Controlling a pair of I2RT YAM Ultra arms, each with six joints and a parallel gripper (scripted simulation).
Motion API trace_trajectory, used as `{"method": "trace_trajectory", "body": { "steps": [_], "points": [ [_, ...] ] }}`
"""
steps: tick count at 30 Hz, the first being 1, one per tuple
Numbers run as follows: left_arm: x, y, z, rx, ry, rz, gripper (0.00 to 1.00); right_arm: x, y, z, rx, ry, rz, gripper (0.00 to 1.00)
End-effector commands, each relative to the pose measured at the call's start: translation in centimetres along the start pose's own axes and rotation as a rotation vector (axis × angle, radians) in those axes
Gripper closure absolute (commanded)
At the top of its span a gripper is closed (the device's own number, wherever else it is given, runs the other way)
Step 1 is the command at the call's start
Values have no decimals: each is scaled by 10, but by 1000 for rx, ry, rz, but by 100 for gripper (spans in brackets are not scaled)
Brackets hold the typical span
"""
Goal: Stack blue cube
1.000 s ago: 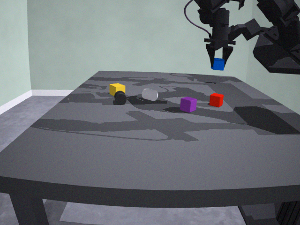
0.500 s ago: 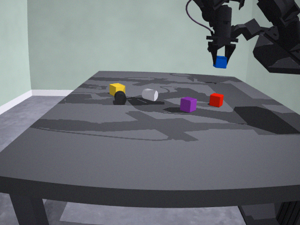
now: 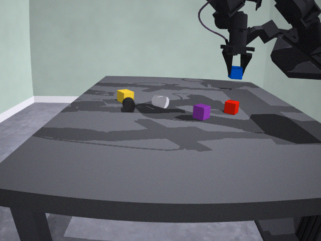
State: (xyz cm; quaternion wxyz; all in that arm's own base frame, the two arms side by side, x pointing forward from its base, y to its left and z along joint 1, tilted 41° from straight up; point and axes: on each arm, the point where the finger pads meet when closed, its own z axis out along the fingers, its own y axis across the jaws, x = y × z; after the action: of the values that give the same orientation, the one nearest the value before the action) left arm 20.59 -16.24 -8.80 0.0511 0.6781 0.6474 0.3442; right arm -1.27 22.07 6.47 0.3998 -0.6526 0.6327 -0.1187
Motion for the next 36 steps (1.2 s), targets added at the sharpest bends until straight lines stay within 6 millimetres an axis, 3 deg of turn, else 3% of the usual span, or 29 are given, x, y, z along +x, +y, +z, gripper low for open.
{"method": "trace_trajectory", "body": {
  "steps": [1,18,36],
  "points": [
    [0,-2,10,-13,-11,17,65,1,-5,1,3,-9,12,0],
    [1,-1,46,-9,-12,18,65,1,-5,1,3,-9,12,0],
    [1,-1,67,-8,-13,18,65,1,-5,1,3,-9,12,0]
  ]
}}
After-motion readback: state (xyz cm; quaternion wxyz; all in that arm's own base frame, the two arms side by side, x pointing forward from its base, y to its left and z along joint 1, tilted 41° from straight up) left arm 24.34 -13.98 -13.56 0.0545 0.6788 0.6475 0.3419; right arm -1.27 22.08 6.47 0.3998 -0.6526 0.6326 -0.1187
